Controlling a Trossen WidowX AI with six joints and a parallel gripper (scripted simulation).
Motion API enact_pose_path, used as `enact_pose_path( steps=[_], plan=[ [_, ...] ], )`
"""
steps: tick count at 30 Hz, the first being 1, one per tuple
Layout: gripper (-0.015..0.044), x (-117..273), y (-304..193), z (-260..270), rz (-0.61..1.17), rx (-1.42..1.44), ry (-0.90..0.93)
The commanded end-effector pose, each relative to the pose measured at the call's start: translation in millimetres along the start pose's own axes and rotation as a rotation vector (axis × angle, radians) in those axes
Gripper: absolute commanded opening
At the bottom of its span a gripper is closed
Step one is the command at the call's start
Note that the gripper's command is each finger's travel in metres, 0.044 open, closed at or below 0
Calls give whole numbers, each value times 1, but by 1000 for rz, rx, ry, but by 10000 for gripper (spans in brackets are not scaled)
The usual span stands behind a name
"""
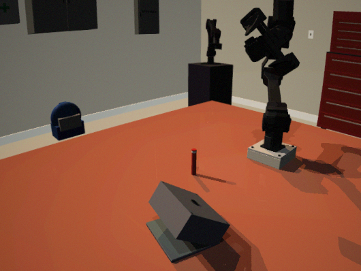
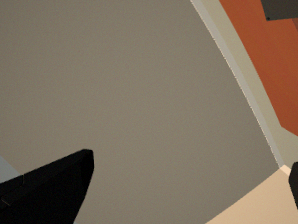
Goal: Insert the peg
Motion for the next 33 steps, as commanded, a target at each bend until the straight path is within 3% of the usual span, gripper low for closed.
enact_pose_path(
  steps=[1,33],
  plan=[
    [440,-8,1,-1,-46,24,-20],
    [440,-85,45,-10,-455,108,-241]
  ],
)
Point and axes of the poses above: the point midway between the two fingers, 35 mm back from their tips, its own x axis back along the fingers, its own z axis across the jaws, y = z × x, the point moved 3 cm from there along x, back along the fingers, and after that the axes turned 3 degrees about -x, right-handed, at the moved point
